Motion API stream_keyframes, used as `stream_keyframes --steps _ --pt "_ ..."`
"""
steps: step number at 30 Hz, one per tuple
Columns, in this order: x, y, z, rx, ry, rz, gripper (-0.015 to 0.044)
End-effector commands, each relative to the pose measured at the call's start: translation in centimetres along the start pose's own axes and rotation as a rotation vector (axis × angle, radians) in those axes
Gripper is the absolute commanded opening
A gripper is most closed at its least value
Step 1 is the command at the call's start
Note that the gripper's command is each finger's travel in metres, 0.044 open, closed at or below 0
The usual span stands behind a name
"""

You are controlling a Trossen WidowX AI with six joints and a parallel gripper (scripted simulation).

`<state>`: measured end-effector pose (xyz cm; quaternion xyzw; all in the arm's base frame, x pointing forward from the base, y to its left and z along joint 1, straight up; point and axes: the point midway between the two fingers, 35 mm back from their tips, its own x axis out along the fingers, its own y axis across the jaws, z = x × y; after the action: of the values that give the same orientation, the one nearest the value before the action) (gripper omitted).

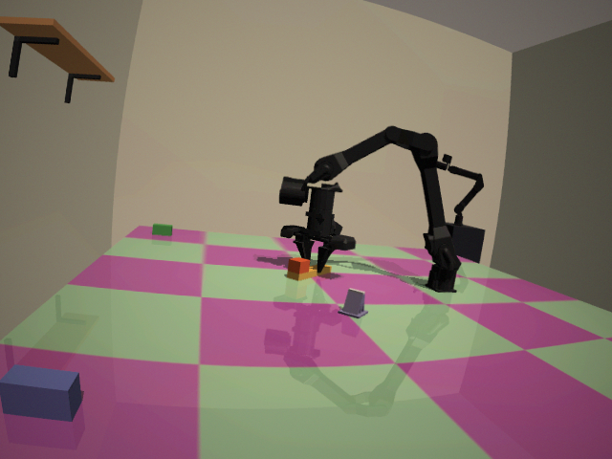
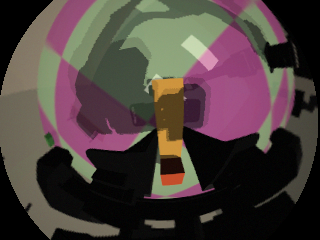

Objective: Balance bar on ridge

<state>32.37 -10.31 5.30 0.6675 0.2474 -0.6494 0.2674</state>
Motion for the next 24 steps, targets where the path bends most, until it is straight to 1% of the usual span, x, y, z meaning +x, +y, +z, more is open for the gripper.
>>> stream_keyframes --steps 1,24 --pt "-0.6 0.1 0.0 0.000 0.000 0.000 0.0006" --pt "-6.5 0.3 -0.2 0.004 0.003 -0.004 0.0000"
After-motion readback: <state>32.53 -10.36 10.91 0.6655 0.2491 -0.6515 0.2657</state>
